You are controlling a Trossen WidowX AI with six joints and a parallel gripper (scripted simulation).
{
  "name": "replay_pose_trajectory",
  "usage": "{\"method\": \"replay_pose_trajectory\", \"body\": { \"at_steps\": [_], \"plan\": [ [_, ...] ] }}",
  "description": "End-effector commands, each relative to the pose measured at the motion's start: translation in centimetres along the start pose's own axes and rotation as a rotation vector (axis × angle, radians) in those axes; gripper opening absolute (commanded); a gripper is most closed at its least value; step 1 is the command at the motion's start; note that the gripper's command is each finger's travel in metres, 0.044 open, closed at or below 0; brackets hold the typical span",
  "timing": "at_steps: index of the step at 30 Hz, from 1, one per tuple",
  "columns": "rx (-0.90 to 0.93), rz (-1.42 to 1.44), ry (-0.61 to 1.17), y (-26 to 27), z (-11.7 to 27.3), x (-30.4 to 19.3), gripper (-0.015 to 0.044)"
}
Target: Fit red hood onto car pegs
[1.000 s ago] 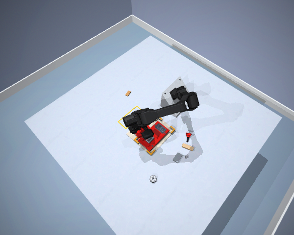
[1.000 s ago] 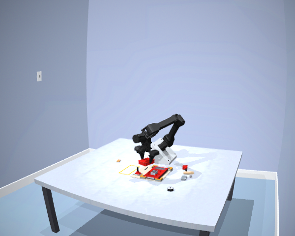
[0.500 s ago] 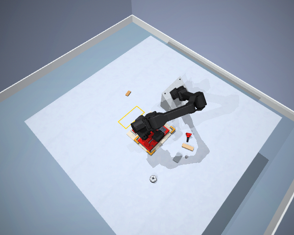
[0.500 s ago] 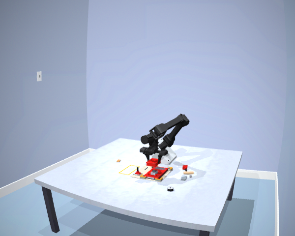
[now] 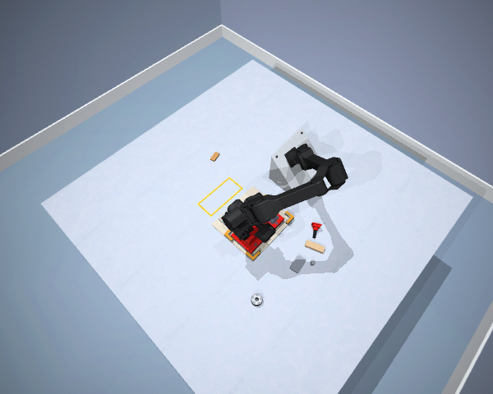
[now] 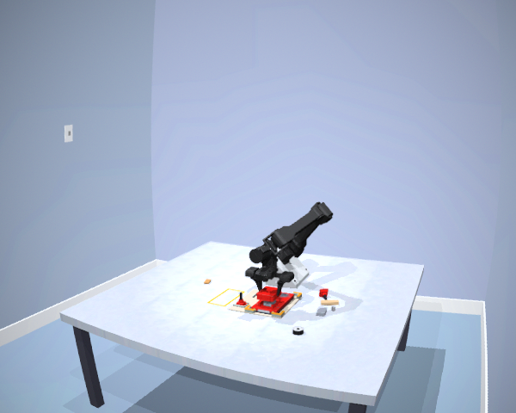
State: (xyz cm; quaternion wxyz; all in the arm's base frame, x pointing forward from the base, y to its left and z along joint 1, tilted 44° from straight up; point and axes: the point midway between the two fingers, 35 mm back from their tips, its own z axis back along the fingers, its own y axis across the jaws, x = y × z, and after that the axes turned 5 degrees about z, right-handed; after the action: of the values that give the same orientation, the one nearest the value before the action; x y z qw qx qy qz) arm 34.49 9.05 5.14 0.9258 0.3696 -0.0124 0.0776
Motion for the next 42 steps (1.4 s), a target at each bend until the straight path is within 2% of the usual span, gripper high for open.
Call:
{"method": "replay_pose_trajectory", "body": {
  "at_steps": [1,42],
  "plan": [
    [0.006,-0.009,0.005,0.03,-1.08,-0.34,0.0000],
    [0.006,-0.009,0.005,0.06,-1.56,-0.36,0.0000]
  ]
}}
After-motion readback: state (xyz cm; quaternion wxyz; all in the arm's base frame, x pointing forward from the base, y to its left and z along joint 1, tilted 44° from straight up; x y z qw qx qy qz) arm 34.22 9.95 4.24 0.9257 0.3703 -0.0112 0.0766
